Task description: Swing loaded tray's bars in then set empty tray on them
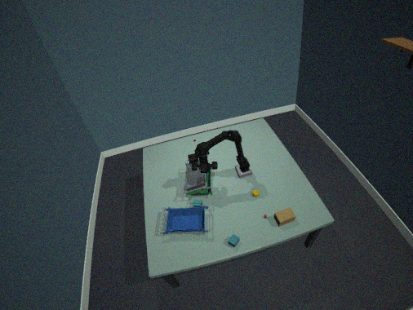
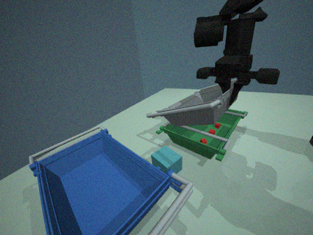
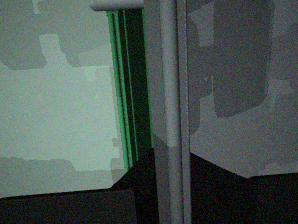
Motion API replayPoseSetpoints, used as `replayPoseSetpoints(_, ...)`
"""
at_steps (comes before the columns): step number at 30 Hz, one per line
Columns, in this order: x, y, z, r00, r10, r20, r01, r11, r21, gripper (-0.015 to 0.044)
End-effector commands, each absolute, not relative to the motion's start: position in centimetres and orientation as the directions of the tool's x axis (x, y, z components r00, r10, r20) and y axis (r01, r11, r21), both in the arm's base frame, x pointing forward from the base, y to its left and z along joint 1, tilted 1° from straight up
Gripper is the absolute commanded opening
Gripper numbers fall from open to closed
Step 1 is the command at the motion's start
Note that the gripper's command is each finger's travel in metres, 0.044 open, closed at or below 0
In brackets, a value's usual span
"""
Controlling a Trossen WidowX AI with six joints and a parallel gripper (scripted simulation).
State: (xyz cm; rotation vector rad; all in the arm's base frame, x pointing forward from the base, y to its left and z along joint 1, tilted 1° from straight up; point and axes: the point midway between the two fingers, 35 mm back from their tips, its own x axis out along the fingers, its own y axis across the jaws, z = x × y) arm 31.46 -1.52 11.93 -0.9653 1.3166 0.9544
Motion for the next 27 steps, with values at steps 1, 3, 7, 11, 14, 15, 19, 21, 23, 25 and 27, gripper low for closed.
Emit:
replayPoseSetpoints(1,31.05,-1.36,11.46,0.013,0.017,-1.0,-0.946,0.325,-0.007,0.0)
replayPoseSetpoints(3,31.05,-1.35,11.44,0.013,0.017,-1.0,-0.946,0.325,-0.007,0.0)
replayPoseSetpoints(7,30.93,-1.3,11.17,0.013,0.018,-1.0,-0.946,0.325,-0.007,0.0)
replayPoseSetpoints(11,30.73,-1.22,10.75,0.013,0.018,-1.0,-0.946,0.325,-0.007,0.0)
replayPoseSetpoints(14,30.7,-1.21,10.68,0.013,0.018,-1.0,-0.946,0.325,-0.007,0.0)
replayPoseSetpoints(15,30.7,-1.21,10.68,0.013,0.018,-1.0,-0.946,0.325,-0.007,0.0)
replayPoseSetpoints(19,30.7,-1.21,10.68,0.013,0.018,-1.0,-0.946,0.325,-0.007,0.0)
replayPoseSetpoints(21,30.7,-1.21,10.68,0.013,0.018,-1.0,-0.946,0.325,-0.007,0.0)
replayPoseSetpoints(23,30.7,-1.21,10.68,0.013,0.018,-1.0,-0.946,0.325,-0.007,0.0)
replayPoseSetpoints(25,30.7,-1.21,10.68,0.013,0.018,-1.0,-0.946,0.325,-0.007,0.0)
replayPoseSetpoints(27,30.7,-1.21,10.68,0.013,0.018,-1.0,-0.946,0.325,-0.007,0.0)
